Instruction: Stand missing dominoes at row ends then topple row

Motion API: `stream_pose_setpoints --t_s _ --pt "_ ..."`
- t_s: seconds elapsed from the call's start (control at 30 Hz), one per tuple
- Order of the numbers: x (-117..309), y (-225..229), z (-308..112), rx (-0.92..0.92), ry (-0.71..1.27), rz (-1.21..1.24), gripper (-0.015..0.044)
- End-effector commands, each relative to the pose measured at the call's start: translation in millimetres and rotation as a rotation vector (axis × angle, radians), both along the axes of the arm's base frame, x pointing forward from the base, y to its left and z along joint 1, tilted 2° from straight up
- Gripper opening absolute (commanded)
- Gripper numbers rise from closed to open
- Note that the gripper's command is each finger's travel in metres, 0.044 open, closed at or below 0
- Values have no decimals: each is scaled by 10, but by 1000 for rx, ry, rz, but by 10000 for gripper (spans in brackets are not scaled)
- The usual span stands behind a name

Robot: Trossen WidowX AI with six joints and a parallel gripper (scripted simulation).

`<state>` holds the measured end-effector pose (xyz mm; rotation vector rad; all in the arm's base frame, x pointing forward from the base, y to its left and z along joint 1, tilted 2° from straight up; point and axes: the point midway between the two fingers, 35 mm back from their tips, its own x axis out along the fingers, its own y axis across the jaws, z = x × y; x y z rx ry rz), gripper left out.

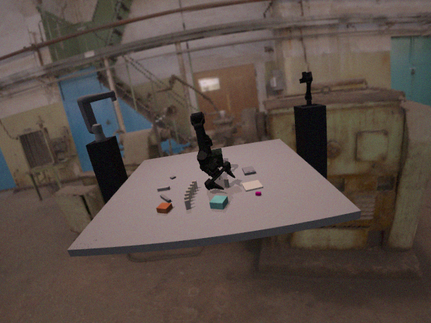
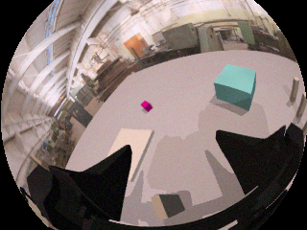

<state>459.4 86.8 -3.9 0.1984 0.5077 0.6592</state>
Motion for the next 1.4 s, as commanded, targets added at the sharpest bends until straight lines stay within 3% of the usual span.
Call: stream_pose_setpoints --t_s 0.0,0.47,0.73,1.07,1.37 --pt "387 146 106 50 509 -335 440" --pt "234 230 436 -16 850 -686 440" --pt "-125 180 570 -123 1026 -847 440" --pt "-439 118 761 -229 1134 -980 440" --pt "-441 114 761 -229 1134 -980 440"
